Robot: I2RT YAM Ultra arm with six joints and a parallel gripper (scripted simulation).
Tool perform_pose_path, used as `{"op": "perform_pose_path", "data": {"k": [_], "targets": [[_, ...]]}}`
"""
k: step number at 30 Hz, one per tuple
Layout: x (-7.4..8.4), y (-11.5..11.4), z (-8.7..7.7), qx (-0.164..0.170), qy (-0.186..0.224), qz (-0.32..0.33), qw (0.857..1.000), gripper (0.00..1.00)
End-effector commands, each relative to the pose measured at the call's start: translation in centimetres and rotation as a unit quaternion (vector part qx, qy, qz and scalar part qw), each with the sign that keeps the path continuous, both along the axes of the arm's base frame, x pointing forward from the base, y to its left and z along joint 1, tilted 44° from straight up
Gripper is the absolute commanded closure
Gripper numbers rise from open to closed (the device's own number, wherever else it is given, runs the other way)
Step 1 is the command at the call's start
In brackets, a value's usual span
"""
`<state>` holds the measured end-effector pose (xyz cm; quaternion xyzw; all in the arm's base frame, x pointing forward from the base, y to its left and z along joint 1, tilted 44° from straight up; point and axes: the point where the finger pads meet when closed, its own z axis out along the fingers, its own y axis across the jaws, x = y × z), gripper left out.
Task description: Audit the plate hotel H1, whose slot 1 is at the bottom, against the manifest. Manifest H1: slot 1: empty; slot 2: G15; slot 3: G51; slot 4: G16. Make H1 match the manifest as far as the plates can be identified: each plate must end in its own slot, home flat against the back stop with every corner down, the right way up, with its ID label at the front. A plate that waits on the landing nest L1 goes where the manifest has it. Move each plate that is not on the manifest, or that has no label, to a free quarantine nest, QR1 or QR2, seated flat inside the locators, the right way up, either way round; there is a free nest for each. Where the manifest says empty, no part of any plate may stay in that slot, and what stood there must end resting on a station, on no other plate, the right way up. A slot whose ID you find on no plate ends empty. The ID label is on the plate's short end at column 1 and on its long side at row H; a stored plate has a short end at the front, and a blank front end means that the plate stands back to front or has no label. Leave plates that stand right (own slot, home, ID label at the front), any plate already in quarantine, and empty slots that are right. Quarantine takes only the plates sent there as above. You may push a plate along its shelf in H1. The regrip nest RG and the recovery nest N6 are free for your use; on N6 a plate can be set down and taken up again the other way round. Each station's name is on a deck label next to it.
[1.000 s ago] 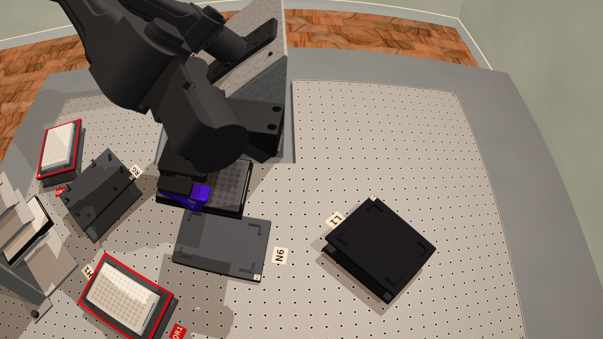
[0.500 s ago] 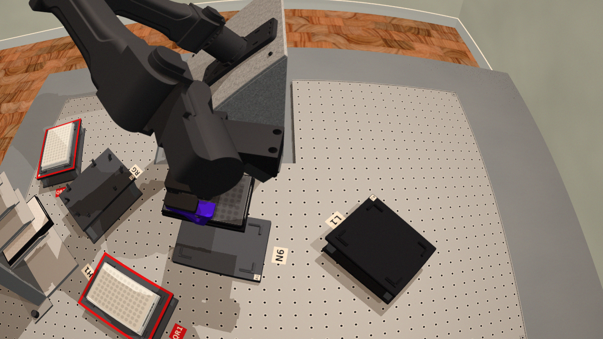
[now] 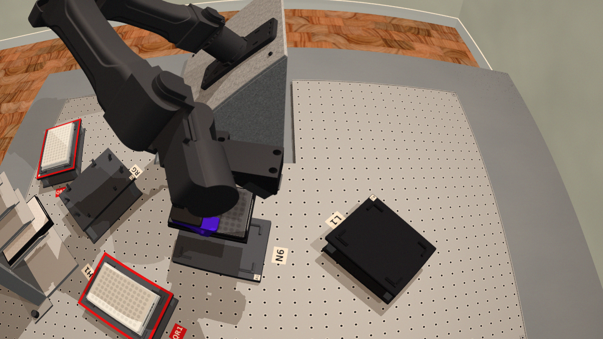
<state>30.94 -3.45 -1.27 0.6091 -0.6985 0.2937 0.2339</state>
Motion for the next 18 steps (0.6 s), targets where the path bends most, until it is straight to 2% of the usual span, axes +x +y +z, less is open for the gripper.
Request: {"op": "perform_pose_path", "data": {"k": [1,12,18], "targets": [[0.9,0.2,-0.4,0.006,-0.013,0.013,1.0,0.14],[1.1,-1.5,-2.1,0.006,-0.013,0.013,1.0,0.14],[1.1,-1.6,-2.2,0.006,-0.013,0.013,1.0,0.14]]}}
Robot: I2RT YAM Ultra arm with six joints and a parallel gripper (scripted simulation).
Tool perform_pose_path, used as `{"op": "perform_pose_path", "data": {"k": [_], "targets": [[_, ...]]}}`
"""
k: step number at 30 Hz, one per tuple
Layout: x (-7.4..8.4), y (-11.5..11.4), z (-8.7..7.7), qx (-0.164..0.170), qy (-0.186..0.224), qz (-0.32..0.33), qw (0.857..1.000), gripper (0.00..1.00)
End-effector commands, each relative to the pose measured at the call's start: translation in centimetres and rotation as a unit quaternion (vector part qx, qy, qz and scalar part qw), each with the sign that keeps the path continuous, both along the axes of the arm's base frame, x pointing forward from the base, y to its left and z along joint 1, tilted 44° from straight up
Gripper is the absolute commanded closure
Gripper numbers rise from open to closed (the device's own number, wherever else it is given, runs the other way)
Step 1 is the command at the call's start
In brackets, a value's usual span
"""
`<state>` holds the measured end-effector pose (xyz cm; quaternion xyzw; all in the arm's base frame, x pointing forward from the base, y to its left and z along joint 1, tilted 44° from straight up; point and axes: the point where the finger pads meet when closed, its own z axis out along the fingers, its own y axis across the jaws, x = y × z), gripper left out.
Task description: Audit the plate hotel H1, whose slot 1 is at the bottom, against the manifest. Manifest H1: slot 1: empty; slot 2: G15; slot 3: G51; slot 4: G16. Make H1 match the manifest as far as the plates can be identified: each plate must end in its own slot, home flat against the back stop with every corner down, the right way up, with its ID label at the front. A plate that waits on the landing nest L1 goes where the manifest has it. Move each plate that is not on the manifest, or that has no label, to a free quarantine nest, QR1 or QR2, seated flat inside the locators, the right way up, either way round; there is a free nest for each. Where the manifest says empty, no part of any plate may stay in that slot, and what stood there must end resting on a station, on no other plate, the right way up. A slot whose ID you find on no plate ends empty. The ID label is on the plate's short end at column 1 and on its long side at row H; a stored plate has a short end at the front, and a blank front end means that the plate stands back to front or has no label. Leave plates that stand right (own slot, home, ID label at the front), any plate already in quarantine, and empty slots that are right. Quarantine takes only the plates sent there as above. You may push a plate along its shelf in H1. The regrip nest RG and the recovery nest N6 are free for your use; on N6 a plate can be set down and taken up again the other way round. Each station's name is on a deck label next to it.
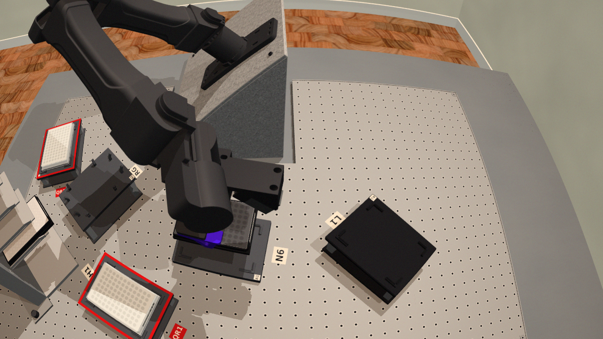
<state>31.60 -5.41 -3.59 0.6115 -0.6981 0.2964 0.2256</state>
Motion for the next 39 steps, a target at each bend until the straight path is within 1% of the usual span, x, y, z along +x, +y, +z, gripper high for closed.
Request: {"op": "perform_pose_path", "data": {"k": [1,23,39], "targets": [[0.41,0.37,0.16,0.002,-0.006,0.008,1.0,0.14],[0.12,0.26,0.24,0.002,-0.006,0.008,1.0,0.14],[0.12,-0.42,-0.41,0.002,-0.006,0.008,1.0,0.14]]}}
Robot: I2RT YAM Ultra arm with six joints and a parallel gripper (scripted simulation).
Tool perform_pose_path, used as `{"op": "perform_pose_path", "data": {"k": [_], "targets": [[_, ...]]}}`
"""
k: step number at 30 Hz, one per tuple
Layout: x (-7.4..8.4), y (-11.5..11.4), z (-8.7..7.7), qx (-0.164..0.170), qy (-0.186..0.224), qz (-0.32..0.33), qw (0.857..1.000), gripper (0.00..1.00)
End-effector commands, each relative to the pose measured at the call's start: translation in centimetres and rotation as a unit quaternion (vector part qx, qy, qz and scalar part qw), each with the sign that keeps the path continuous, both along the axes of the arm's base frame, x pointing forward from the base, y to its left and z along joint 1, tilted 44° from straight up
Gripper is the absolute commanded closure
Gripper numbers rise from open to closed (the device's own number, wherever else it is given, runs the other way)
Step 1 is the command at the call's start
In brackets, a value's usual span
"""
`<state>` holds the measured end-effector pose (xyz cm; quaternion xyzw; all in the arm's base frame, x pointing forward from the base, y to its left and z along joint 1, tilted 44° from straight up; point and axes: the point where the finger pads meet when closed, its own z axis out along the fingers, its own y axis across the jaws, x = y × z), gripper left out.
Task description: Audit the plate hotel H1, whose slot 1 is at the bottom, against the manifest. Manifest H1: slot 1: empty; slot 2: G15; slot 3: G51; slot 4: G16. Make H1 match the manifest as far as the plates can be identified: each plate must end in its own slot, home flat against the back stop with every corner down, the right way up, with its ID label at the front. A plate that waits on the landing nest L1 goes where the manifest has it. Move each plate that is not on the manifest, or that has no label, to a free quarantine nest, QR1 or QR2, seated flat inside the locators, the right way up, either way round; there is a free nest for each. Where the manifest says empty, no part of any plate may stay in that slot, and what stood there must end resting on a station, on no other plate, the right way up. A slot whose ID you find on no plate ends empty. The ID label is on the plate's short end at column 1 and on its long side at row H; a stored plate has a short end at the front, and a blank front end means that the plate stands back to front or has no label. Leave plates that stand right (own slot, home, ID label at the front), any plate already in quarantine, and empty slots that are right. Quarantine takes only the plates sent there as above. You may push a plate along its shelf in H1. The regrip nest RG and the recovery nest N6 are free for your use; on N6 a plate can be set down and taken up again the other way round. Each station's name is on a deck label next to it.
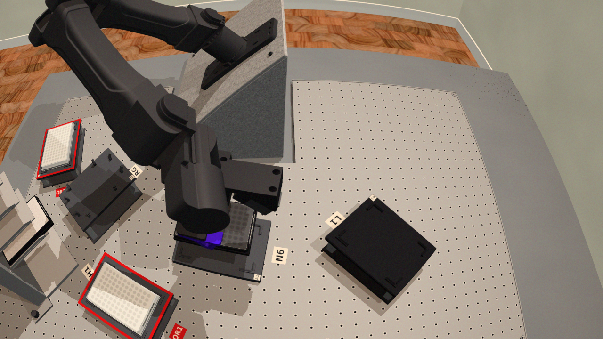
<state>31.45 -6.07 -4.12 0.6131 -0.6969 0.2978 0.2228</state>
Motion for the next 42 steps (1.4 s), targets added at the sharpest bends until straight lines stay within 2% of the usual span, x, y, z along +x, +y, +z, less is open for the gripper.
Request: {"op": "perform_pose_path", "data": {"k": [1,42], "targets": [[0.3,0.2,0.1,0.001,-0.004,0.005,1.0,0.14],[0.4,-1.5,-1.7,0.001,-0.004,0.005,1.0,0.14]]}}
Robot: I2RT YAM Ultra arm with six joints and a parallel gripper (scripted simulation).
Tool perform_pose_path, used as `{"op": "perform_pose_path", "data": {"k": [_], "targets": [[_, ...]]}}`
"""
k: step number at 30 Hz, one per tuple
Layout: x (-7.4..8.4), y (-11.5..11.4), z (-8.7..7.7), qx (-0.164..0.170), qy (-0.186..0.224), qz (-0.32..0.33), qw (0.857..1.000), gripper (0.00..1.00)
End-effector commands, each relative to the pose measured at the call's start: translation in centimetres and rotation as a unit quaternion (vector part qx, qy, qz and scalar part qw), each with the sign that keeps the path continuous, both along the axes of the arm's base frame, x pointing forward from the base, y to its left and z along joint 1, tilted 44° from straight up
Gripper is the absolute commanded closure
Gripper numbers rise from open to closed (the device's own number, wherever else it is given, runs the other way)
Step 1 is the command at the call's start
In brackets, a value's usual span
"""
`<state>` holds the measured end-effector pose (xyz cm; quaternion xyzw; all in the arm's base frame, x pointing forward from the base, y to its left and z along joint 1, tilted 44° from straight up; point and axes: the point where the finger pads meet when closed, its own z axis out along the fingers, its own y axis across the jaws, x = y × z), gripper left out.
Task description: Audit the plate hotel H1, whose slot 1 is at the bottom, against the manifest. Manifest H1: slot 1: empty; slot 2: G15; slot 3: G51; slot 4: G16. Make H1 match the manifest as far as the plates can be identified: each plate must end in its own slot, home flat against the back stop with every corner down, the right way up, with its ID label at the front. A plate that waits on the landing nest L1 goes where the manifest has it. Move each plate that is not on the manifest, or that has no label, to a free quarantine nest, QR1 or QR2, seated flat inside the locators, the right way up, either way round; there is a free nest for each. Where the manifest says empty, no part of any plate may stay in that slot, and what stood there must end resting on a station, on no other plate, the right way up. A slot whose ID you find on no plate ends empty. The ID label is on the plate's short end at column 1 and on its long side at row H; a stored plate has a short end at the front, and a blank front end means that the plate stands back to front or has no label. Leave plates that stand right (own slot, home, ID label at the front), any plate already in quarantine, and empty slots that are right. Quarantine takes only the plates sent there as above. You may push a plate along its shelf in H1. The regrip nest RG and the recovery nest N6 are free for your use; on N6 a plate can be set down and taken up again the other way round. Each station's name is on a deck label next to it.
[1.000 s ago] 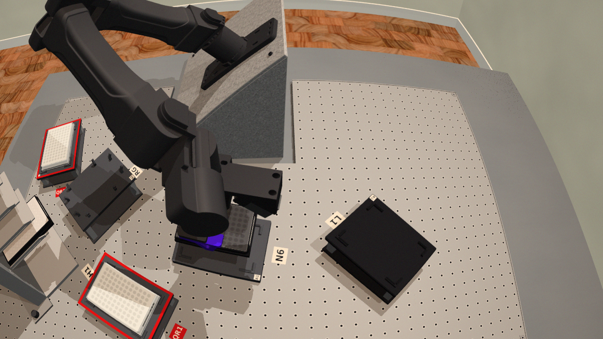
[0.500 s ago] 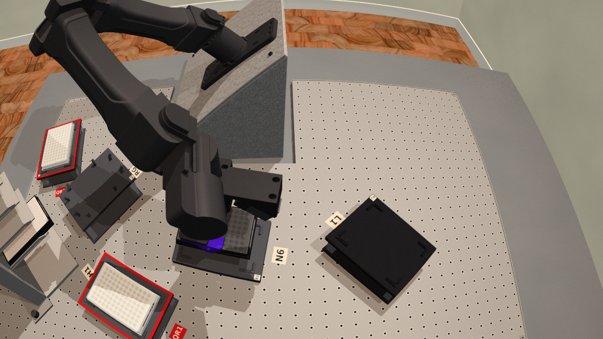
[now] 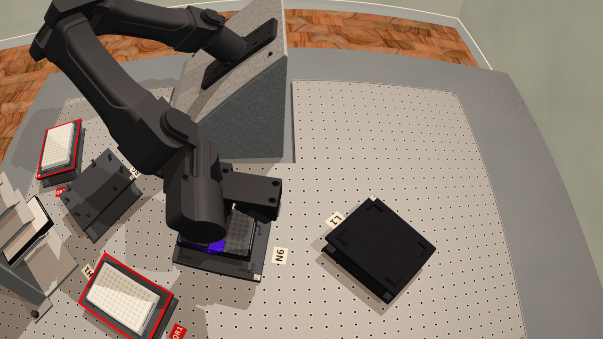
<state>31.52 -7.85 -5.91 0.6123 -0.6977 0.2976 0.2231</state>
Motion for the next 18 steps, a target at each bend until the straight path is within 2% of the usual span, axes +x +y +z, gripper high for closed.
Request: {"op": "perform_pose_path", "data": {"k": [1,18], "targets": [[0.32,0.19,0.05,0.001,-0.004,0.006,1.0,0.14],[0.38,-0.5,-0.67,0.001,-0.004,0.006,1.0,0.14]]}}
